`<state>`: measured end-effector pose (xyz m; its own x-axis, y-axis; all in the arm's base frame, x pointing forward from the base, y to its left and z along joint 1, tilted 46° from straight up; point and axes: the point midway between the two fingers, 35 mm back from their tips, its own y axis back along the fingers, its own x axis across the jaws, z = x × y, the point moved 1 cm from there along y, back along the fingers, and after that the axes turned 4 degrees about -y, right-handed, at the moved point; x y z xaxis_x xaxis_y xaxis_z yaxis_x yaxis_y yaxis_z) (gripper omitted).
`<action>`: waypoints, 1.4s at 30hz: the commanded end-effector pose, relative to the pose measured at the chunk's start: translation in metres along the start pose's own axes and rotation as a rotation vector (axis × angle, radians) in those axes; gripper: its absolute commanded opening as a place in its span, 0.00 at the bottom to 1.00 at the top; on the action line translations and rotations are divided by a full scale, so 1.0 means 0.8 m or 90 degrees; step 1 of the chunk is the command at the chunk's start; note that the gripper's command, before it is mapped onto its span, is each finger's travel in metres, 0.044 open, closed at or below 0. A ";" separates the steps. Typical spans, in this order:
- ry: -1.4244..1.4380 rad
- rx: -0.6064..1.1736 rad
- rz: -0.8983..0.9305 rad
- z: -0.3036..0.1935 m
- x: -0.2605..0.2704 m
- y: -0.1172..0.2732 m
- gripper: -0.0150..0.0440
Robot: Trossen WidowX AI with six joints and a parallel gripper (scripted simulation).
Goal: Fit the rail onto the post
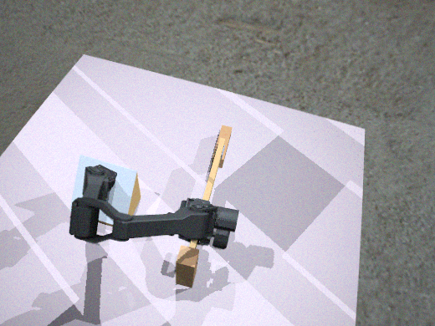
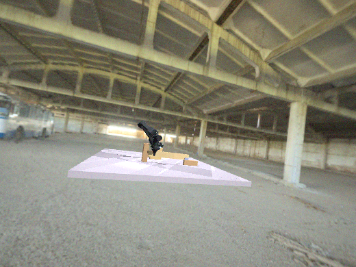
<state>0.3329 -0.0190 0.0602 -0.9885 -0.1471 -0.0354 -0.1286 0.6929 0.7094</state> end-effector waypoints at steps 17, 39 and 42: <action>0.002 0.007 -0.004 -0.010 -0.002 0.002 0.25; 0.000 0.003 -0.001 -0.005 0.000 0.002 1.00; 0.002 0.004 -0.003 0.024 0.001 0.029 1.00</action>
<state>0.3302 -0.0146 0.0637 -0.9903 -0.1354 -0.0317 -0.1181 0.6991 0.7052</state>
